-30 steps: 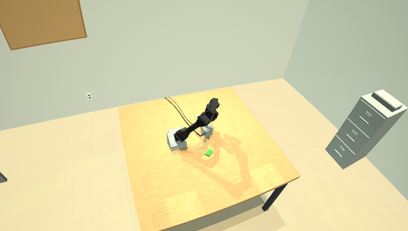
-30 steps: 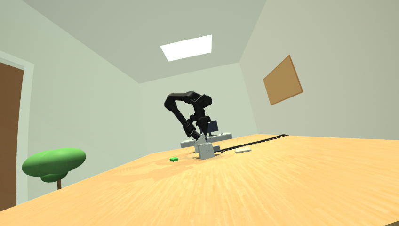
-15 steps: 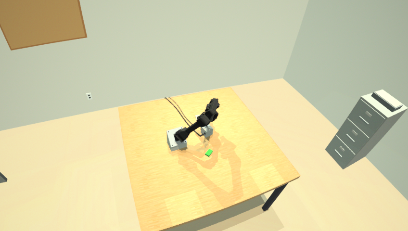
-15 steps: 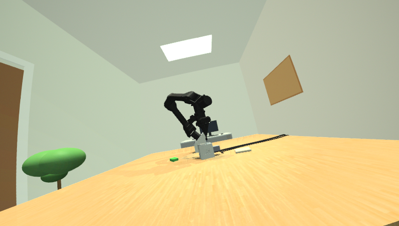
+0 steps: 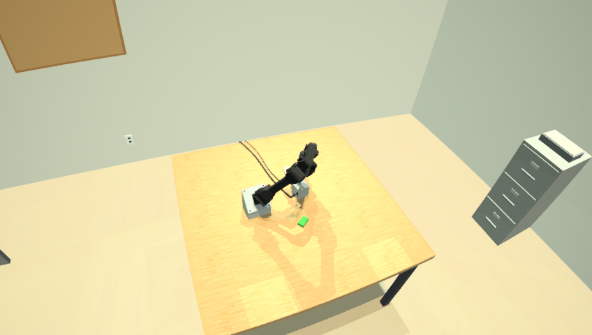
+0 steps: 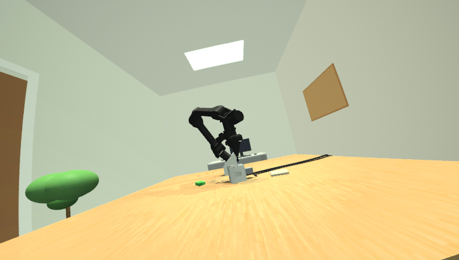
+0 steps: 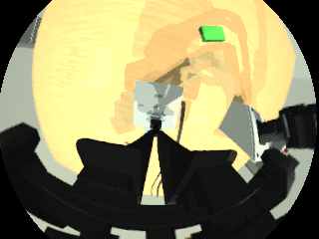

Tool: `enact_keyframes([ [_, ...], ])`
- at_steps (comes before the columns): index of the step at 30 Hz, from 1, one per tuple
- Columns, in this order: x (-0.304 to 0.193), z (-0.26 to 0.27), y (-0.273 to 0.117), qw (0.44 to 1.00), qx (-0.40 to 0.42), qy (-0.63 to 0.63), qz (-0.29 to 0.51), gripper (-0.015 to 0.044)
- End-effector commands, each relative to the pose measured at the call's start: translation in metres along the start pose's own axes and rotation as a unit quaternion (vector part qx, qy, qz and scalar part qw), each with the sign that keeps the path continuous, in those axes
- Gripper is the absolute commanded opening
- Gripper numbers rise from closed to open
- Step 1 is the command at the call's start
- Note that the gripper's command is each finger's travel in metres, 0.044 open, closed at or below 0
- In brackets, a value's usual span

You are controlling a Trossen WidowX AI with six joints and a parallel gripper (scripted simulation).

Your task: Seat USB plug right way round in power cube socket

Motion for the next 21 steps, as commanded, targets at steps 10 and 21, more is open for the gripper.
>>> enact_keyframes([
  [10,-0.0003,0.0000,0.0015,1.000,0.000,-0.002,0.002,0.0000],
  [21,-0.0001,0.0000,0.0028,1.000,0.000,-0.002,0.002,0.0000],
])
Point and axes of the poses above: the point midway between the two fingers, 35 mm back from their tips, its own y axis out along the fingers, its own z axis across the jaws, x = y × z, the point moved 6 cm from there along -y, back along the fingers, and after that the axes turned 11 degrees about -y, right-handed, at the moved point
